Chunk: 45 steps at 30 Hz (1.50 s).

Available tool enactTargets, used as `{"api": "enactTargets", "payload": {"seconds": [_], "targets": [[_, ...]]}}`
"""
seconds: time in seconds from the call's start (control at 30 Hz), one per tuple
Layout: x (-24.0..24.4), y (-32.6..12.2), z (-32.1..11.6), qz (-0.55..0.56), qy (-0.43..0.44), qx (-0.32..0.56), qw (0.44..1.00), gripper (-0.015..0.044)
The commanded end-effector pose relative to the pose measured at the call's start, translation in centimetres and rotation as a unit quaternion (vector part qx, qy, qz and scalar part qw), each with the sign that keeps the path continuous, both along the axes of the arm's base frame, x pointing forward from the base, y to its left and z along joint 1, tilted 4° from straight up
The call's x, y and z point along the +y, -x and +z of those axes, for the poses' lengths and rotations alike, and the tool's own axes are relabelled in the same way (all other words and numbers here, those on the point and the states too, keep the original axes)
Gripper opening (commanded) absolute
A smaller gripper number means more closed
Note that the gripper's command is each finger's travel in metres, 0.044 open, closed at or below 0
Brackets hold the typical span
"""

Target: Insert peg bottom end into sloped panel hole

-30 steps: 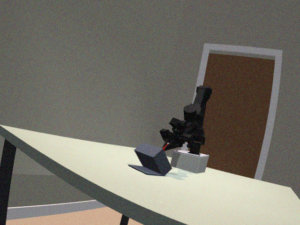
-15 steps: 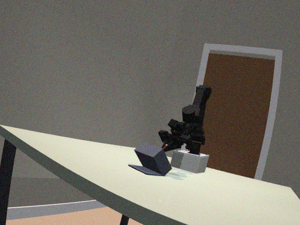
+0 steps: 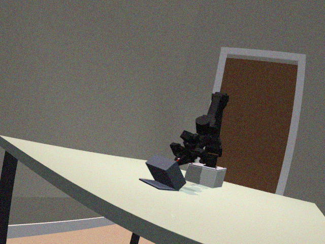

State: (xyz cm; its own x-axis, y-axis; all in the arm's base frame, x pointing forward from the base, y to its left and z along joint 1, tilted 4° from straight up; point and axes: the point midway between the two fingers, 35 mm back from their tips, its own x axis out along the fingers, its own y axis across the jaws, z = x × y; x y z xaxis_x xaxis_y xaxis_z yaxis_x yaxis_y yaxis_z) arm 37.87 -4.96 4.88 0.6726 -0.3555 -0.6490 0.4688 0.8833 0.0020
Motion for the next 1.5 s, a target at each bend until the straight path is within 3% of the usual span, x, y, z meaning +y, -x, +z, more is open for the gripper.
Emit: {"api": "enactTargets", "payload": {"seconds": [0.0, 0.57, 1.13, 1.47], "targets": [[0.0, -0.2, -0.2, 0.002, 0.000, 0.000, 1.000, 0.0000], [-0.1, -0.3, -0.3, 0.000, 0.000, 0.000, 1.000, 0.0000], [0.0, -0.1, -0.1, 0.000, 0.000, 0.000, 1.000, 0.0440], [0.5, 0.5, 0.8, 0.001, 0.000, 0.001, 1.000, 0.0440]]}}
